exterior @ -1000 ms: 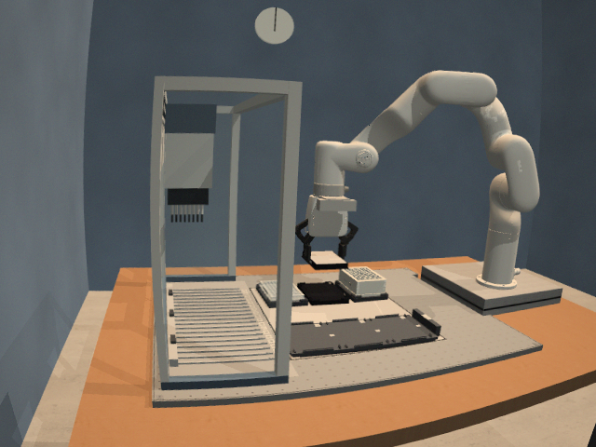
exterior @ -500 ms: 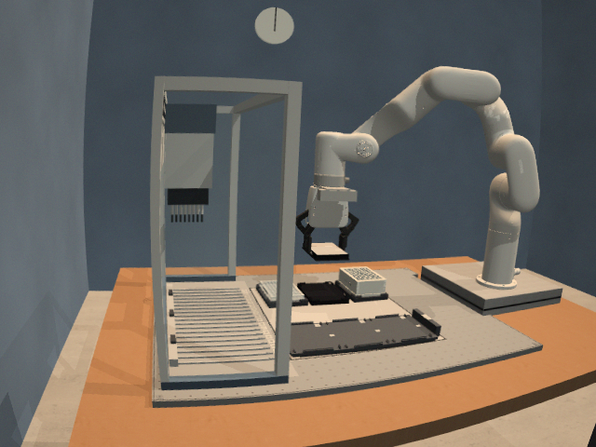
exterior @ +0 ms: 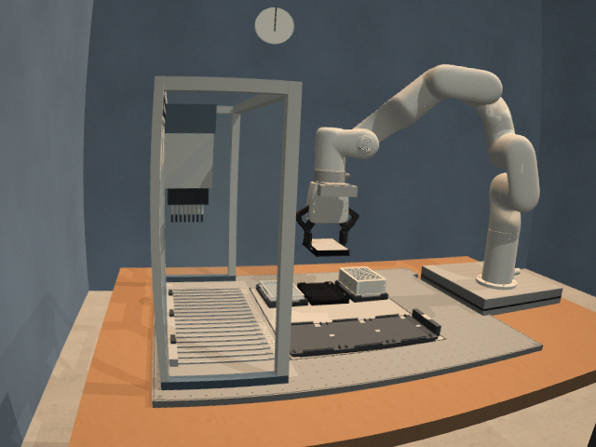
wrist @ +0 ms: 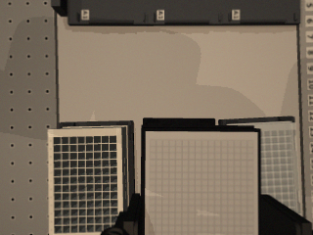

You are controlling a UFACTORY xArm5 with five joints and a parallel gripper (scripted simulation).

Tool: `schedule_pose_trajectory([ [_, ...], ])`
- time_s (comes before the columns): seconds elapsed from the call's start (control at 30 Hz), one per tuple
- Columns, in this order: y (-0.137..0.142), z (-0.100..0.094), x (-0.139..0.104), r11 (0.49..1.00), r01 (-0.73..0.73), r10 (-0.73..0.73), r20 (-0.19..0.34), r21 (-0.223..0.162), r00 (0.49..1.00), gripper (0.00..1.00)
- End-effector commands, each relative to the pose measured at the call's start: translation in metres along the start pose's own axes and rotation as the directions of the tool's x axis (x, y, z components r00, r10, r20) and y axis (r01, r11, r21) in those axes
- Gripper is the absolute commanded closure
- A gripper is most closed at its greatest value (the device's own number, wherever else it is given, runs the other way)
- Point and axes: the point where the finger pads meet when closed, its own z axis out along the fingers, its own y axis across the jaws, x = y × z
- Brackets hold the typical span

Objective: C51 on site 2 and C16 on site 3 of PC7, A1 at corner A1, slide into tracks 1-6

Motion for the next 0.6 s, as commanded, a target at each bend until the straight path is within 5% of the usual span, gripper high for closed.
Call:
schedule_pose_trajectory([
  [0.0, 0.003, -0.002, 0.004, 1.000, 0.011, -0.011, 0.001, -0.005, 1.000, 1.00],
  [0.57, 0.032, -0.002, 0.074, 1.000, 0.011, -0.011, 0.001, -0.005, 1.000, 1.00],
])
